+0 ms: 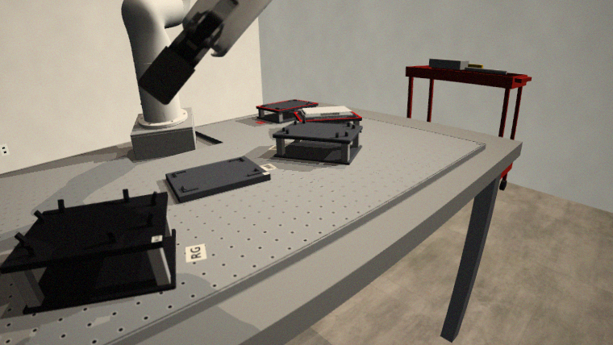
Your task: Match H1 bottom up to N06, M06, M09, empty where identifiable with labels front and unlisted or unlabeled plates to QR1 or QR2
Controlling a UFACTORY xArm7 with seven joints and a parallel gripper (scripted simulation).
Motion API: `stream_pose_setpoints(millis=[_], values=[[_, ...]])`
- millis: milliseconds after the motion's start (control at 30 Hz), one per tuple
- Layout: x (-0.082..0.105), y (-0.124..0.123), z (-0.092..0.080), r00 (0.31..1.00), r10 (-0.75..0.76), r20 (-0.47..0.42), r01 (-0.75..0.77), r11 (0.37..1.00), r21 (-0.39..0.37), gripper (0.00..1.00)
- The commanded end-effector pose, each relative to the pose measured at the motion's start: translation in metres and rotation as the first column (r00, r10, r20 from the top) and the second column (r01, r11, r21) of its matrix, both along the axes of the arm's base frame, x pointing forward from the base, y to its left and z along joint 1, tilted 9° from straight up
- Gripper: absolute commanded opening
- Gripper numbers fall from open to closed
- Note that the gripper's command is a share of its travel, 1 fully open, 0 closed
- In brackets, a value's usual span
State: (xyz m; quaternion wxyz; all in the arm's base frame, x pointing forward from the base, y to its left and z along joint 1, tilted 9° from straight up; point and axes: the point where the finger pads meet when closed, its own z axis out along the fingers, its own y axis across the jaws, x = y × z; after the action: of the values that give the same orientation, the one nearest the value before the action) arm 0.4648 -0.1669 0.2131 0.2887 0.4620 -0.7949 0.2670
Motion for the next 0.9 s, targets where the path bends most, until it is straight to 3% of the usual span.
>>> stream_pose_setpoints(millis=[0, 867], values=[[0.0007, -0.0003, 0.0012, 0.999, -0.014, -0.029, 0.013, 0.998, -0.065, 1.0], [0.0006, -0.0003, 0.0012, 0.98, -0.106, -0.168, 0.033, 0.922, -0.385, 1.0]])
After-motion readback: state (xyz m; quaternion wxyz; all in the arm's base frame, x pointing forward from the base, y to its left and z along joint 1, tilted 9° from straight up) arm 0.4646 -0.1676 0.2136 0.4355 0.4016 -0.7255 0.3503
